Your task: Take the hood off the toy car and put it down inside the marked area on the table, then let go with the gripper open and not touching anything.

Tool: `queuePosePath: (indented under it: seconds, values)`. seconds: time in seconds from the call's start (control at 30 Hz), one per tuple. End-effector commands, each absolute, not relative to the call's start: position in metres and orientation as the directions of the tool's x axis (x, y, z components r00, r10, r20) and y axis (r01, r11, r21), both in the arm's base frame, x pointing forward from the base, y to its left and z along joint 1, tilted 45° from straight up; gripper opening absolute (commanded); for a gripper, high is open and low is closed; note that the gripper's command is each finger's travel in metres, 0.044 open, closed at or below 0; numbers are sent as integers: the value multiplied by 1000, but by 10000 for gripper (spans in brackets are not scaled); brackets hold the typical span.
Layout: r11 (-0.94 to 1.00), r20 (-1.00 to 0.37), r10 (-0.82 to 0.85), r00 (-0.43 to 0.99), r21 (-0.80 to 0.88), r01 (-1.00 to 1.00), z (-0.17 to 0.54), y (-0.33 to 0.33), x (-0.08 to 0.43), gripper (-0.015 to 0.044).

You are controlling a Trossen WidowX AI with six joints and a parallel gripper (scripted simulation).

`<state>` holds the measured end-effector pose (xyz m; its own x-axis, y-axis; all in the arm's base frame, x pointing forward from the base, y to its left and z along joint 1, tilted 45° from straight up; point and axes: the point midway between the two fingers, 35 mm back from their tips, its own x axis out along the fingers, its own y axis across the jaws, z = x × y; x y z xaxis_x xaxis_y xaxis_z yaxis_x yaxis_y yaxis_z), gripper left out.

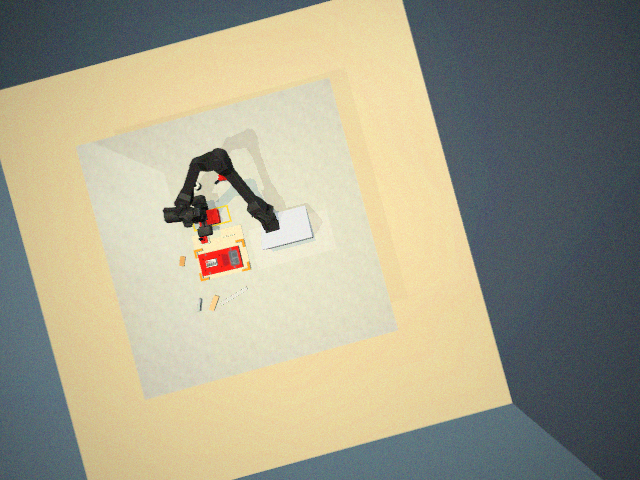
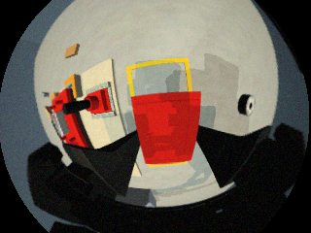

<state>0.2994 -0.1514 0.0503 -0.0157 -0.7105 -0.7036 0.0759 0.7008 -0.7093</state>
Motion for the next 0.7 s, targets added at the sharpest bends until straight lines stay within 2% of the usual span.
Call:
queuePosePath:
  seconds: [0.0, 0.1, 0.67]
  values:
    - [702, -704, -710, -18, -709, 70, 48, -152, 298, 0]
    - [702, -704, -710, -18, -709, 70, 47, -153, 298, 0]
    - [701, -704, -710, -16, -709, 76, 51, -151, 300, 440]
